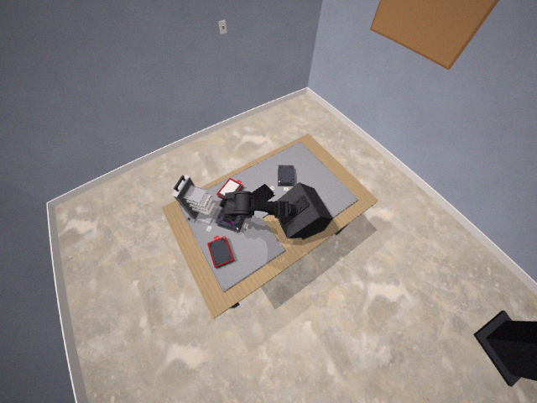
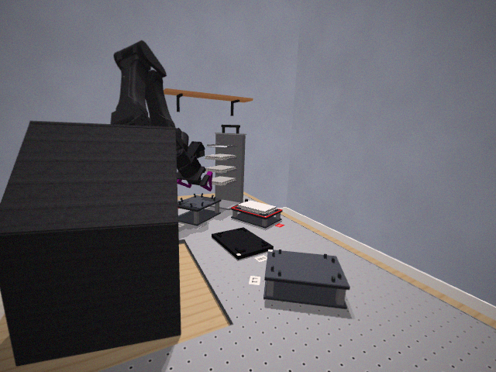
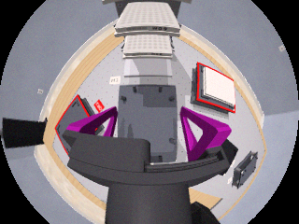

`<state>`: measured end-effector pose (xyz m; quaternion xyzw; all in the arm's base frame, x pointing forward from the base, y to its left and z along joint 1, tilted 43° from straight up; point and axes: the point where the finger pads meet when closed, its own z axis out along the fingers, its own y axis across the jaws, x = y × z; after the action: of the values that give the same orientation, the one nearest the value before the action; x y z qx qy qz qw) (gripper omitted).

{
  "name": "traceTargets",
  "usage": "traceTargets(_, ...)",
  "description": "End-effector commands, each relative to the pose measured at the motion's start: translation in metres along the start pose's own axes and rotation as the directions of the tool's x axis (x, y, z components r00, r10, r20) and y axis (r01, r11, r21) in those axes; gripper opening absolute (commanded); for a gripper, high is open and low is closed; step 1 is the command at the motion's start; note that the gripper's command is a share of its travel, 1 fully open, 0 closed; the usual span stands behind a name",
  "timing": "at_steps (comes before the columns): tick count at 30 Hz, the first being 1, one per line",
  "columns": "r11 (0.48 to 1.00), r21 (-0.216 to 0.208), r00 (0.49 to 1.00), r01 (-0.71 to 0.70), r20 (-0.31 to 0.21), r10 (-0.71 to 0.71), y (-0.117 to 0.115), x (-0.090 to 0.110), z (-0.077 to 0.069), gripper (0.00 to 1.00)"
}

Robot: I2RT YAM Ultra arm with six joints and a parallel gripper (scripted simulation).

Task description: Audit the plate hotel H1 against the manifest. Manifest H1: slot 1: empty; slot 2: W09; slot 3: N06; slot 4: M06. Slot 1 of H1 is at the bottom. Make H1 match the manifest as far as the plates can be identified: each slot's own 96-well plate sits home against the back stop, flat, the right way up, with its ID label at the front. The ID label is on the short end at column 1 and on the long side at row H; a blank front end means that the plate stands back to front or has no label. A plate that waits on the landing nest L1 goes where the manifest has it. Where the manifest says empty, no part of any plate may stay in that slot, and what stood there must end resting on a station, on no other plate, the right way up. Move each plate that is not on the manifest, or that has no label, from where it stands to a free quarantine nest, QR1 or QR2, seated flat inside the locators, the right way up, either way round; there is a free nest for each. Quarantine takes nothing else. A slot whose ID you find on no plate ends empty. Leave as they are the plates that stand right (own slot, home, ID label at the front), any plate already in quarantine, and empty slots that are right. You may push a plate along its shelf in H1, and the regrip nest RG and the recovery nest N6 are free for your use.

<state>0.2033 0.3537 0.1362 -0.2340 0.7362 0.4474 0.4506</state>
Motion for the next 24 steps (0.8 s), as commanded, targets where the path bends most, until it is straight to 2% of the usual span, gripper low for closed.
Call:
traceTargets(1, 1.000, -0.006, 0.998, -0.002, 0.065, 0.003, 0.003, -0.020, 0.006, 1.00)
traceTargets(7, 1.000, 0.000, 0.998, -0.003, 0.068, 0.003, 0.001, -0.022, 0.007, 1.00)
traceTargets(9, 1.000, 0.013, 0.999, -0.004, 0.045, 0.003, -0.003, -0.019, 0.009, 1.00)
traceTargets(24, 1.000, 0.004, 0.999, 0.003, 0.041, -0.003, -0.001, -0.034, 0.024, 1.00)
